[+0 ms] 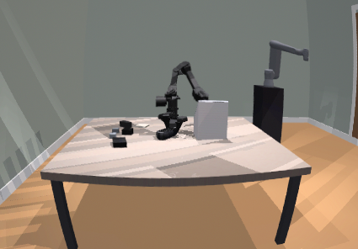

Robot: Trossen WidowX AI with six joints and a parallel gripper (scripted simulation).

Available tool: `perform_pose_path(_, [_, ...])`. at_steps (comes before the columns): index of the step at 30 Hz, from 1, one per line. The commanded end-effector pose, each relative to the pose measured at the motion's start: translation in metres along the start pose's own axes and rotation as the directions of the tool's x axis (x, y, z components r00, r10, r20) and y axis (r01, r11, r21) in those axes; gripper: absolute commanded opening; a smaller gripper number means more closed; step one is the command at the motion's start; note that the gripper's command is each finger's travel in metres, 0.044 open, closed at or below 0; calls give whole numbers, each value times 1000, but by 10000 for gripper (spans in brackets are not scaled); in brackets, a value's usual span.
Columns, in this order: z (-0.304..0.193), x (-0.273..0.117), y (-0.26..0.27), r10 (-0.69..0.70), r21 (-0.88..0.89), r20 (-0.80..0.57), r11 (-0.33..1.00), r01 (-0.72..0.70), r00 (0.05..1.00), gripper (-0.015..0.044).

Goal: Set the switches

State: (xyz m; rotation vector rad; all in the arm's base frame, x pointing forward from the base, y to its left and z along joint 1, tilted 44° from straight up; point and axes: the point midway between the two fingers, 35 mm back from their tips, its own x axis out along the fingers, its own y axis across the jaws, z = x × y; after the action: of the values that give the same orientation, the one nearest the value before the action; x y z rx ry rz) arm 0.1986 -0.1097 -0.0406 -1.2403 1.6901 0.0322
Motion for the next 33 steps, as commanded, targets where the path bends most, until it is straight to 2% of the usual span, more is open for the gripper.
perform_pose_path(1, [2, 1, 1, 1, -2, 7, 1000, -1, 1000, 338])
perform_pose_path(5, [0, -1, 0, 0, 0, 1, 1000, 0, 1000, 338])
perform_pose_path(9, [0, 0, 0, 0, 0, 0, 1000, 0, 1000, 440])
perform_pose_path(18, [2, -1, 0, 1, 0, 1, 1000, -1, 1000, 440])
perform_pose_path(25, [59, -40, 0, 2, 1, 5, 1000, -2, 1000, 440])
perform_pose_path(33, [61, -41, 0, 1, 1, 4, 1000, -1, 1000, 440])
